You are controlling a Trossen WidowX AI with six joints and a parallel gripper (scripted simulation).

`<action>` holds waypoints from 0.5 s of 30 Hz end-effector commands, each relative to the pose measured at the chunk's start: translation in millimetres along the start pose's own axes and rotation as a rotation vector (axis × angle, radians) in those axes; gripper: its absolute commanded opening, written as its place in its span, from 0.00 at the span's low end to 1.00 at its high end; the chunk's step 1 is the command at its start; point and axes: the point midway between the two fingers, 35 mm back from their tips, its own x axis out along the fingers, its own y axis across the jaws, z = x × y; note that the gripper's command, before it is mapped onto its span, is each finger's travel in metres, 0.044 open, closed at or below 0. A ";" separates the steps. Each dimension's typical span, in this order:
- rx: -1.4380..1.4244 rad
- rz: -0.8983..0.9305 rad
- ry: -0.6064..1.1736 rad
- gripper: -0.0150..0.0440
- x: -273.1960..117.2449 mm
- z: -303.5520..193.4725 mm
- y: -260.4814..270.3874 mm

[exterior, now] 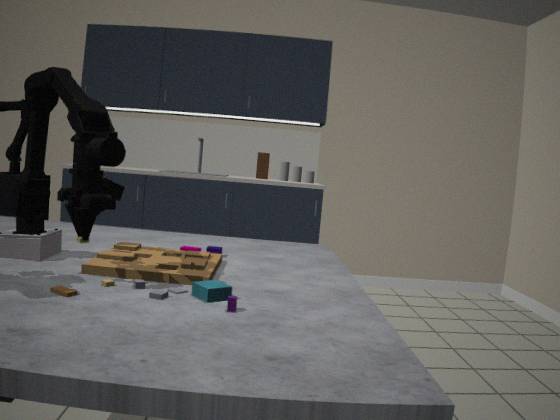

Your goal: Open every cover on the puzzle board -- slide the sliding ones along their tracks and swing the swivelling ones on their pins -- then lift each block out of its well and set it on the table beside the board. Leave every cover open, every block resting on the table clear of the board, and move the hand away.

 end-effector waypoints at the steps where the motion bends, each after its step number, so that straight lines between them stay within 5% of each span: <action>1: -0.004 0.007 0.006 0.39 8.9 -1.0 0.7; 15: -0.004 0.007 0.006 0.39 32.0 -1.0 -0.5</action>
